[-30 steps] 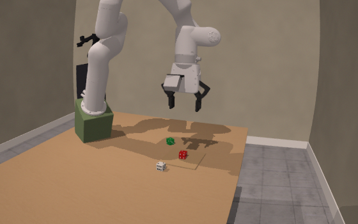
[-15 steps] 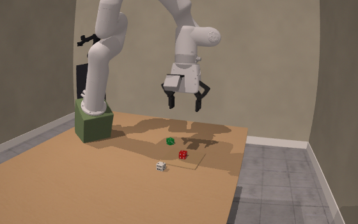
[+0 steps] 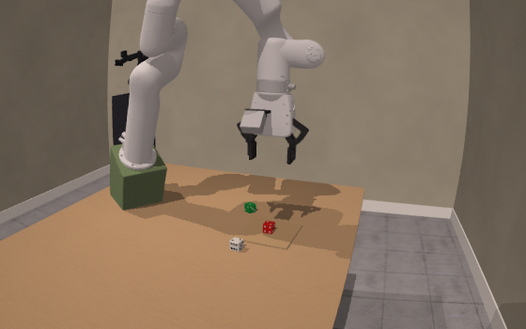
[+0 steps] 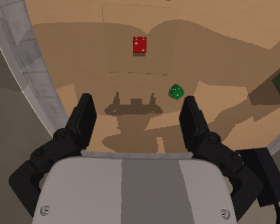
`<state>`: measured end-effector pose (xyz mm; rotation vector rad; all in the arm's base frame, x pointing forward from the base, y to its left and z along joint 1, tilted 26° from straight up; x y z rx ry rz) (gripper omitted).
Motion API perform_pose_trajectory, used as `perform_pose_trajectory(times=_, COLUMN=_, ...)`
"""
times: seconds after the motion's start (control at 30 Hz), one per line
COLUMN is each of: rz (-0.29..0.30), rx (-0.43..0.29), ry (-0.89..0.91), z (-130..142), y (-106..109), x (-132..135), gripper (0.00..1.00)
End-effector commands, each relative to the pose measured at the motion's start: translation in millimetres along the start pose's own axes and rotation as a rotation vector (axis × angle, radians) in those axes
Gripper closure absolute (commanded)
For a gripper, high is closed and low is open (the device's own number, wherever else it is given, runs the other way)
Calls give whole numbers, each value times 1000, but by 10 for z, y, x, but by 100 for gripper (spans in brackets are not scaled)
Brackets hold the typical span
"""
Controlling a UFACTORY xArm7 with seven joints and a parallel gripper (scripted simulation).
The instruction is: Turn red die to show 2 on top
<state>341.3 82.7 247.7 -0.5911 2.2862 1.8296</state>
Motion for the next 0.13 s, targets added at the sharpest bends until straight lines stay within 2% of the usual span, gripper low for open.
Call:
perform_pose_trajectory(times=0.0, rz=-3, rx=-1, ry=0, z=3, y=10, x=-8, gripper=0)
perform_pose_trajectory(times=0.1, rz=-3, rx=-1, ry=0, z=3, y=10, x=-8, gripper=0)
Point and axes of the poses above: the point where the finger pads meet when closed, its own y axis back along the fingers, its own x axis across the jaws, z = x × y, the point moved 6 cm from there along y, back along the fingers, and after that the axes turned 3 degrees about y, right-handed, at the moved point
